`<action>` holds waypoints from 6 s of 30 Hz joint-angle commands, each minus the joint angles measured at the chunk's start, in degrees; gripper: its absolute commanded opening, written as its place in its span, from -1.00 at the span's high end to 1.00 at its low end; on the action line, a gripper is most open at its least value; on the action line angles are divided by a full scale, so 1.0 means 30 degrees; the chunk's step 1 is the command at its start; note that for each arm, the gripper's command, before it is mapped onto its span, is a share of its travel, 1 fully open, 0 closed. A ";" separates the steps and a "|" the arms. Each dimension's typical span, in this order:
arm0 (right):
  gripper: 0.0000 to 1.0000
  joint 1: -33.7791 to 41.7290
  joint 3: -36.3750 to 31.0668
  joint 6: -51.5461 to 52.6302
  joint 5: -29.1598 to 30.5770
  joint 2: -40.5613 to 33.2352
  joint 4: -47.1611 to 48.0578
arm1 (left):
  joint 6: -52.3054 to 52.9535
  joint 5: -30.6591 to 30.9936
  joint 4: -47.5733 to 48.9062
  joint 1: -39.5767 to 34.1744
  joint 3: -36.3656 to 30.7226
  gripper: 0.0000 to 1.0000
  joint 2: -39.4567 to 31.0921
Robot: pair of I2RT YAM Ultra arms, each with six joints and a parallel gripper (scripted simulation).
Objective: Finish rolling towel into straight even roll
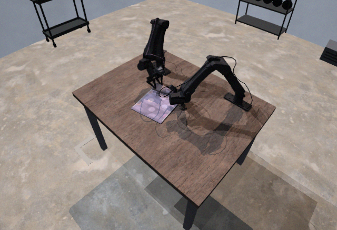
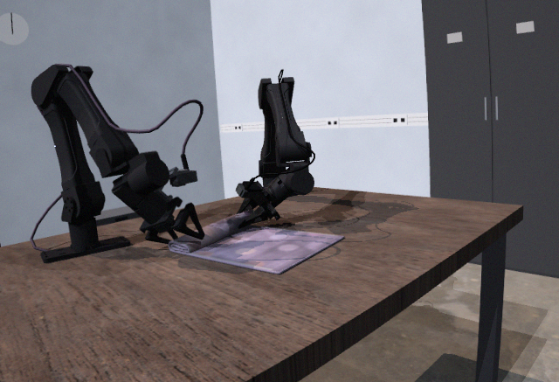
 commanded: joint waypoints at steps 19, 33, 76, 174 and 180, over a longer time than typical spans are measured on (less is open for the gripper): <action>0.21 0.0272 -0.0097 0.0355 -0.0112 0.0818 0.1908 | 0.0242 0.0208 -0.0375 0.0112 0.0506 0.58 0.0148; 0.49 0.0272 -0.0098 0.0356 -0.0111 0.0817 0.1911 | 0.0242 0.0208 -0.0375 0.0112 0.0506 0.58 0.0148; 0.59 0.0188 0.3132 0.0546 -0.0275 0.3074 -0.2798 | 0.4567 0.0078 -0.7330 0.2731 0.3174 -0.70 -0.0629; 0.59 -0.0109 1.7142 -0.0179 -0.0789 1.7285 -2.0848 | 0.2034 -1.7022 1.6191 -0.5695 -1.1079 0.34 -0.8609; 0.59 -0.0109 1.7142 -0.0179 -0.0789 1.7285 -2.0848 | 0.2034 -1.7023 1.6193 -0.5695 -1.1078 0.47 -0.8606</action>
